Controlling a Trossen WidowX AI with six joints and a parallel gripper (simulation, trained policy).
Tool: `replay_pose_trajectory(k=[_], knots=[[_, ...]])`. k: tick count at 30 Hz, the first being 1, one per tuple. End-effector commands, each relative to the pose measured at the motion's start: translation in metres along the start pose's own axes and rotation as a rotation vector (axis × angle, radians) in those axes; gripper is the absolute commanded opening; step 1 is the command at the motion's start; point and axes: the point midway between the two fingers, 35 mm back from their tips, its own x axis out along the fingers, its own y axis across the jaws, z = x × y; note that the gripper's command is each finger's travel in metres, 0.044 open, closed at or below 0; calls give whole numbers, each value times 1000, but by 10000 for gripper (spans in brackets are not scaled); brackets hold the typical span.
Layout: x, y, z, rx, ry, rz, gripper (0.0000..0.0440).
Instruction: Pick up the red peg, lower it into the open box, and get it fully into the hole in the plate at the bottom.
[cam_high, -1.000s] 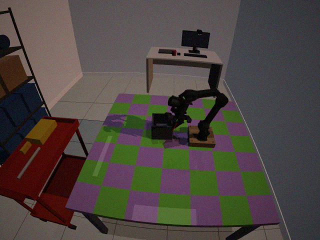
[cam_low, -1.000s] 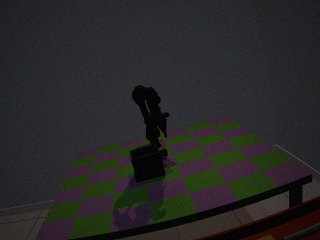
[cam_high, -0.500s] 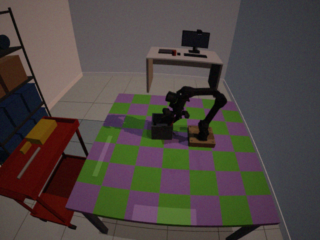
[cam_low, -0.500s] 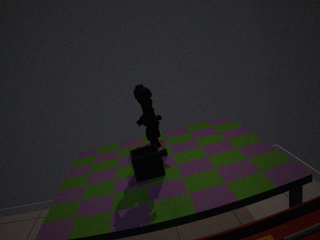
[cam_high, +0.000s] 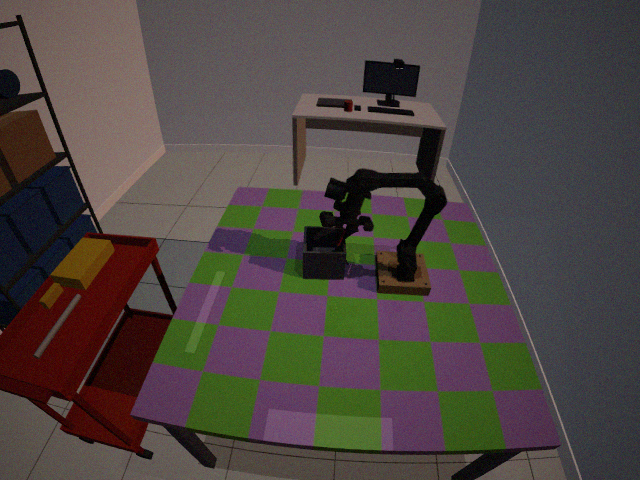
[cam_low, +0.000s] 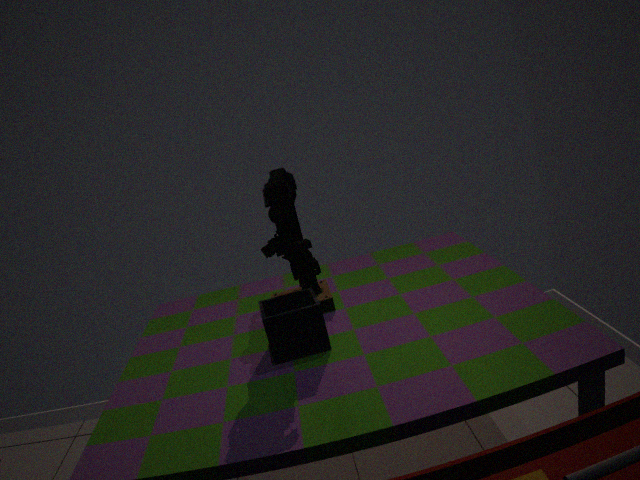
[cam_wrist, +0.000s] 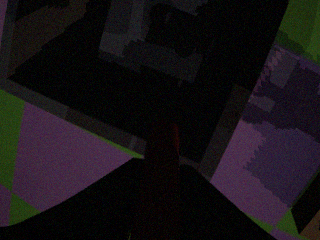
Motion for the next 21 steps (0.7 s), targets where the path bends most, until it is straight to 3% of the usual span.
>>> replay_pose_trajectory(k=[1, 21], knots=[[1, 4, 9, 4, 0, -2, 0], [41, 8, 50, 11, 14, -56, 0]])
